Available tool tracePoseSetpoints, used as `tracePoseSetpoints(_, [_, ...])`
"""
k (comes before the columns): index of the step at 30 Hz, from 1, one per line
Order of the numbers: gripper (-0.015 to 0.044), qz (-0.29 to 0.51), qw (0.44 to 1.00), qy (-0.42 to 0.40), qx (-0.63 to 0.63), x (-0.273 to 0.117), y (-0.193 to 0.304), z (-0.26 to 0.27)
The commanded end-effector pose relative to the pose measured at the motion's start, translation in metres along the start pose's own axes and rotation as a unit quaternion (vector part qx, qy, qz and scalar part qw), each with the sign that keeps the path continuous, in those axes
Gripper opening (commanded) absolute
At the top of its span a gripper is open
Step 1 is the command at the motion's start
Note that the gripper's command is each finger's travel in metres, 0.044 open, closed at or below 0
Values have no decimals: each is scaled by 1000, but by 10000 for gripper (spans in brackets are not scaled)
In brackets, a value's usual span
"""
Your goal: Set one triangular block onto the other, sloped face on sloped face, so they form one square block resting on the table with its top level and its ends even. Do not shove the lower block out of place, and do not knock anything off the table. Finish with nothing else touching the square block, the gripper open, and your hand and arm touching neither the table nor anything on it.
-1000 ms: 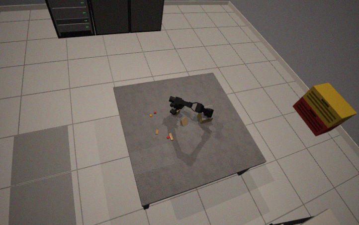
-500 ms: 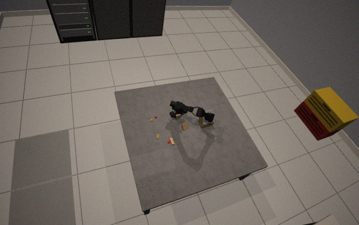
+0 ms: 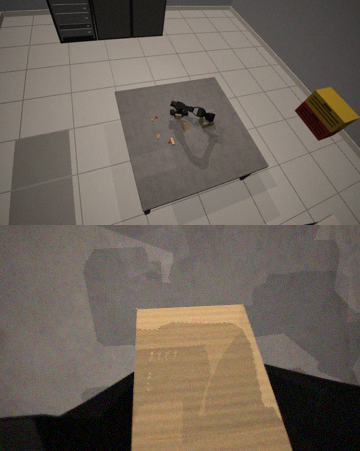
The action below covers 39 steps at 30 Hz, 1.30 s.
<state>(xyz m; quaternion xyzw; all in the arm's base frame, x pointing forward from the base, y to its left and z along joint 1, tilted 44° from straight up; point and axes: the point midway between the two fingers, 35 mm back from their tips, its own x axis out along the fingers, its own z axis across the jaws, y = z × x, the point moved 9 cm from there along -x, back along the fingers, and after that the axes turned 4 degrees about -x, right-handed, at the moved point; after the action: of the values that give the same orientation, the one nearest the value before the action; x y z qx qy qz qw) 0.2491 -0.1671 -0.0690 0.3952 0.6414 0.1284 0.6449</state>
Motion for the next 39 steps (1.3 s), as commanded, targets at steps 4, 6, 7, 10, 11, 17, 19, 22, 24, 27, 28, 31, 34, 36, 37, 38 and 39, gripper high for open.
tracePoseSetpoints(4, [0, 2, 997, -2, 82, 0, 0, 0])
tracePoseSetpoints(6, [0, 2, 994, -2, 108, 0, 0, 0])
tracePoseSetpoints(7, [0, 2, 993, -2, 122, 0, 0, 0])
tracePoseSetpoints(10, [0, 2, 987, -2, 159, 0, 0, 0])
tracePoseSetpoints(11, [0, 2, 986, -2, 169, 0, 0, 0])
tracePoseSetpoints(17, [0, 3, 967, -2, 254, 0, 0, 0])
tracePoseSetpoints(19, [0, 3, 960, -3, 279, 0, 0, 0])
tracePoseSetpoints(22, [0, 3, 946, -3, 323, 0, 0, -1])
tracePoseSetpoints(24, [0, 3, 937, -3, 350, 0, 0, -1])
tracePoseSetpoints(27, [0, 3, 928, -3, 372, 0, 0, -1])
tracePoseSetpoints(28, [0, 3, 924, -3, 383, 0, 0, -1])
tracePoseSetpoints(31, [0, 3, 907, -3, 421, 0, 0, -1])
tracePoseSetpoints(34, [0, 3, 894, -3, 448, 0, 0, -1])
tracePoseSetpoints(36, [0, 3, 893, -3, 451, 0, 0, -1])
tracePoseSetpoints(37, [0, 3, 893, -3, 451, 0, 0, -1])
tracePoseSetpoints(38, [0, 3, 893, -3, 450, 0, 0, -1])
tracePoseSetpoints(39, [0, 3, 893, -3, 450, 1, 0, -1])
